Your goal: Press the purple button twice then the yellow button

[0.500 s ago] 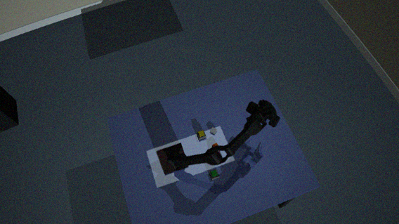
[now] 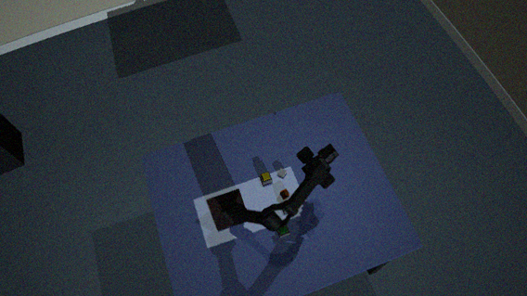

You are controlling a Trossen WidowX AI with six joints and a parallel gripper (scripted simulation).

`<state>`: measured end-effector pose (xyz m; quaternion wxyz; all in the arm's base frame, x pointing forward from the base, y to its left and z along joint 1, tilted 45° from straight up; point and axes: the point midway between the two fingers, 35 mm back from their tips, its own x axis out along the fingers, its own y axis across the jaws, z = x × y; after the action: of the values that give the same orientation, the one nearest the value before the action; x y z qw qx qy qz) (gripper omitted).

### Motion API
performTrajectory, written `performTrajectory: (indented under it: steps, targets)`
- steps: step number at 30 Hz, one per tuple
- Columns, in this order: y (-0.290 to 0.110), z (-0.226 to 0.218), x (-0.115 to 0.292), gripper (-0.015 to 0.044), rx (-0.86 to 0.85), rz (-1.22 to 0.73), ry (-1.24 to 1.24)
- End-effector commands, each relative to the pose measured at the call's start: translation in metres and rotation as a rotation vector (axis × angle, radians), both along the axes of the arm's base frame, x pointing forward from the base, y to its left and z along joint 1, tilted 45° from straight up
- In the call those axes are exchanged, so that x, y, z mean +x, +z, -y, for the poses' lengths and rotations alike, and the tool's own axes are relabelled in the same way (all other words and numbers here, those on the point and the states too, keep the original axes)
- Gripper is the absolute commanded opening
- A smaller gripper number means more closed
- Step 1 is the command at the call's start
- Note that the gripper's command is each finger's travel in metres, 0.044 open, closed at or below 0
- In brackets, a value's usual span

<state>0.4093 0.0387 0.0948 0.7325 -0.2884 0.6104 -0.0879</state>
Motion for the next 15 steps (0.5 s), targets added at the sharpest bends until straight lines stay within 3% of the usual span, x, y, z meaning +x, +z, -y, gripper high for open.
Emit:
performTrajectory:
  steps: [1, 7, 14, 15]
  targets:
    - [0.002, 0.019, -0.073, 0.04, -0.077, -0.039, -0.209]
    - [0.008, 0.046, -0.153, 0.04, -0.212, -0.05, -0.414]
    - [0.009, 0.048, -0.159, 0.04, -0.223, -0.048, -0.426]
    - [0.007, 0.05, -0.159, 0.0374, -0.222, -0.048, -0.426]
